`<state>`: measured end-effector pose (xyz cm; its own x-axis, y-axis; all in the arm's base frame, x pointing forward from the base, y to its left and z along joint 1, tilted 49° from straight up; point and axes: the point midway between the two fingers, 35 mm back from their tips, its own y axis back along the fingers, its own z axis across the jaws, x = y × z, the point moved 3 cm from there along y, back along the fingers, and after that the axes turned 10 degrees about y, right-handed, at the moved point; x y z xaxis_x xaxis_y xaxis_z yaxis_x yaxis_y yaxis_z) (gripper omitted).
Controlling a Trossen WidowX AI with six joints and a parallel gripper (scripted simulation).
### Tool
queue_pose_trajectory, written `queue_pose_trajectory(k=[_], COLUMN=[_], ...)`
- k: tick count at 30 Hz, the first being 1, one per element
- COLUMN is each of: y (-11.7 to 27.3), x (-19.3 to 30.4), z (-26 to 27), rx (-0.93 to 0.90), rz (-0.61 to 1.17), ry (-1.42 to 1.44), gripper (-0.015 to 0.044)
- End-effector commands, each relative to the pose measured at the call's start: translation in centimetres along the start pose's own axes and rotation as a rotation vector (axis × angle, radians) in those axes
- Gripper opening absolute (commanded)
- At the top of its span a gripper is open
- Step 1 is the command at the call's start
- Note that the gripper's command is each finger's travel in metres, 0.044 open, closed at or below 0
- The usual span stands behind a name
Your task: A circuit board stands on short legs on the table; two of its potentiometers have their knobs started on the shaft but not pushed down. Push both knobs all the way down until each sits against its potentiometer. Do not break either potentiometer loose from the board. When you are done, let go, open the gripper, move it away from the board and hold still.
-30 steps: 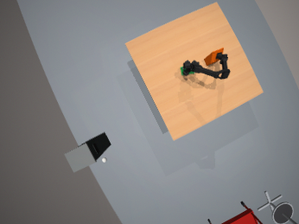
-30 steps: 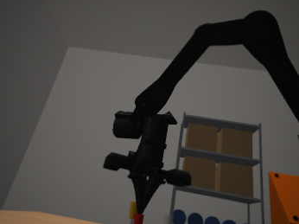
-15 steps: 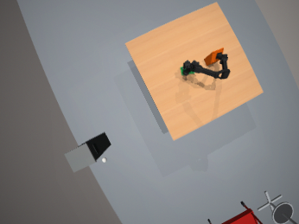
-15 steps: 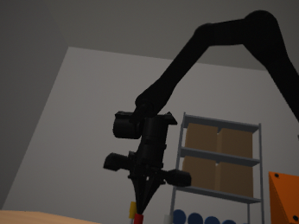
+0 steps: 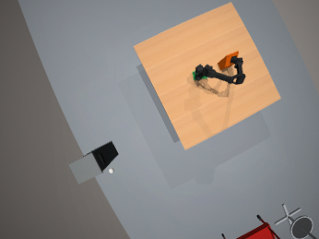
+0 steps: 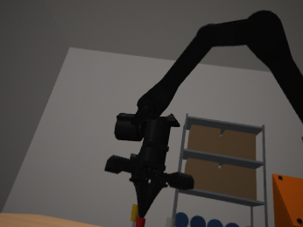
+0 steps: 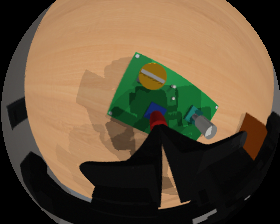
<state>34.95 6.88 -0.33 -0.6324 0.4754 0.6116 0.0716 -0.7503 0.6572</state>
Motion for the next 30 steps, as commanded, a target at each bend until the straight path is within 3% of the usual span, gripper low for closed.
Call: queue_pose_trajectory(k=[1,30], y=[-0.99,-1.29], x=[0.08,0.08], z=[0.20,0.19], rx=[0.009,0.009], rz=[0.006,0.006], ry=[0.018,0.018], gripper=[0.0000,0.0000])
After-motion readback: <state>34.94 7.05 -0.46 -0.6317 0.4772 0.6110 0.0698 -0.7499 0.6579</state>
